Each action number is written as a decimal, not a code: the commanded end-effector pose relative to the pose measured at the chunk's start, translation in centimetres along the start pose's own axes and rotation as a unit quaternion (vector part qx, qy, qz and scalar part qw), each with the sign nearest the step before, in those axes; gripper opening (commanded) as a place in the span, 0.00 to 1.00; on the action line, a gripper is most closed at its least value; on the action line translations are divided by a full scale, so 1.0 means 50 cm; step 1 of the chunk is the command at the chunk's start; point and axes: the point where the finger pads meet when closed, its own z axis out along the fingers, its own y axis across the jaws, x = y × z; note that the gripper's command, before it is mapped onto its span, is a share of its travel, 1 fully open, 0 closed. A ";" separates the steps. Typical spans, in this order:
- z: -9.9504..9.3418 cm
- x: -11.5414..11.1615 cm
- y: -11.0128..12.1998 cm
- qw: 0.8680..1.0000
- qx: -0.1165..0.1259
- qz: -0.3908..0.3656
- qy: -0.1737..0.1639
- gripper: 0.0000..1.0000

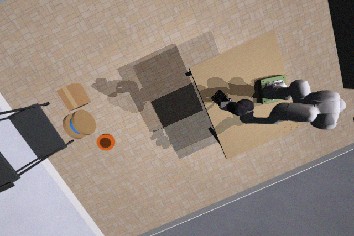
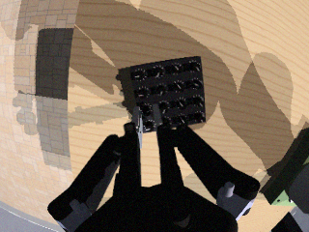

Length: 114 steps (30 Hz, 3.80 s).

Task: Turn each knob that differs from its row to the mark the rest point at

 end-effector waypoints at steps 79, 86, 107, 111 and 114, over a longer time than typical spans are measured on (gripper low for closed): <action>0.028 0.000 -0.002 1.000 0.001 0.000 -0.001 0.12; 0.028 0.000 -0.002 1.000 0.001 0.000 -0.001 0.12; 0.028 0.000 -0.002 1.000 0.001 0.000 -0.001 0.05; 0.028 0.000 -0.002 1.000 0.001 0.000 -0.001 0.05; 0.028 0.000 -0.002 1.000 0.001 0.000 -0.001 0.05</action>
